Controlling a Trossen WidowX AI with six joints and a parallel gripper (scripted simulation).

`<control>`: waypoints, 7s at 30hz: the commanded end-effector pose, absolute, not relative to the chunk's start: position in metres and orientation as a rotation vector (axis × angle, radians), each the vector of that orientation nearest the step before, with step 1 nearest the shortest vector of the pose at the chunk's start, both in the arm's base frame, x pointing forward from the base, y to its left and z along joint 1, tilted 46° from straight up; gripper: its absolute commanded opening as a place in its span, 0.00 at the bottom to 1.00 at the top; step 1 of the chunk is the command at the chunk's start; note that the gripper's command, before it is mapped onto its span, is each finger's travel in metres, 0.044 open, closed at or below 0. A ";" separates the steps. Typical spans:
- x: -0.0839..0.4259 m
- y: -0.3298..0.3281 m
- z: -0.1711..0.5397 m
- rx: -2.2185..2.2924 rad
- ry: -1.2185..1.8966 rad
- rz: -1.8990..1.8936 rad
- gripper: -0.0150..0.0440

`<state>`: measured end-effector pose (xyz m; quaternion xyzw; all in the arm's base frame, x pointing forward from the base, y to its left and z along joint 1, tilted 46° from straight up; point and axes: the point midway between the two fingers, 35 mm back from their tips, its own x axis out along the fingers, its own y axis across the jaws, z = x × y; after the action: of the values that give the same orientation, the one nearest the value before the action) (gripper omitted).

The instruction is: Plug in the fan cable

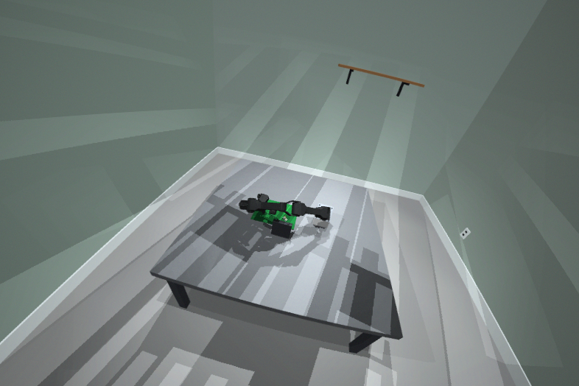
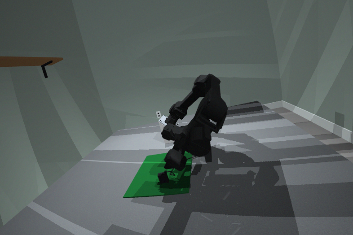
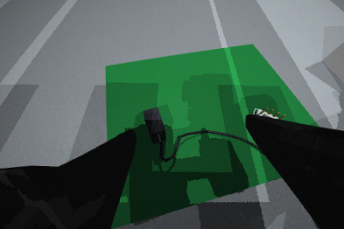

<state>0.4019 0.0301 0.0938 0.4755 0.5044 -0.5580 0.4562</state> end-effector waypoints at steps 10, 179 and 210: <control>0.400 0.021 0.096 1.400 1.496 -1.209 1.00; 0.261 0.015 0.046 1.260 1.616 0.017 0.25; 0.267 0.009 0.044 1.255 1.615 0.022 0.25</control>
<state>0.2653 0.0094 0.0434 0.5272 0.6740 0.0073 0.5175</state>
